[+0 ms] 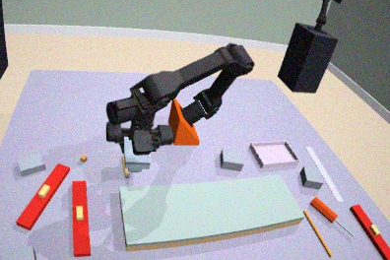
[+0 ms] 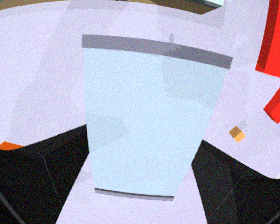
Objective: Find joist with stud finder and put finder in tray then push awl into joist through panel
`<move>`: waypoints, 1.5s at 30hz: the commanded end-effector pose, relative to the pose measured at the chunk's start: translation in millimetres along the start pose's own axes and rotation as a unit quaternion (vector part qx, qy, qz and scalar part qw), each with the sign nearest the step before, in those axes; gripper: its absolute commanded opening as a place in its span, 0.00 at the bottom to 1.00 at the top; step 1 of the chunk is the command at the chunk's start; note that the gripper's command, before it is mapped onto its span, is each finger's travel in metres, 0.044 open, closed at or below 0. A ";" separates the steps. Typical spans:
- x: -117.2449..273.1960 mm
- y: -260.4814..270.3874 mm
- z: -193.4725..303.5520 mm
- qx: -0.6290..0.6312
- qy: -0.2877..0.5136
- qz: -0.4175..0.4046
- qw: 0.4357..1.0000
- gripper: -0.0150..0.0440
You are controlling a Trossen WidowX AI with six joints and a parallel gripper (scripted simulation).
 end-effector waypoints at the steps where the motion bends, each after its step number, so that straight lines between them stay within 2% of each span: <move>1: 0.4 2.3 -0.2 -0.004 0.004 0.011 1.000 0.25; 45: -4.3 20.1 -4.4 -0.014 0.031 0.111 0.993 0.25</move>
Point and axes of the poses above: the point midway between the two fingers, 35 mm back from their tips, its own x axis back along the fingers, its own y axis across the jaws, z = x × y, the point moved 5 cm from there along x, back along the fingers, and after that the axes turned 13 degrees about x, right-handed, at the moved point
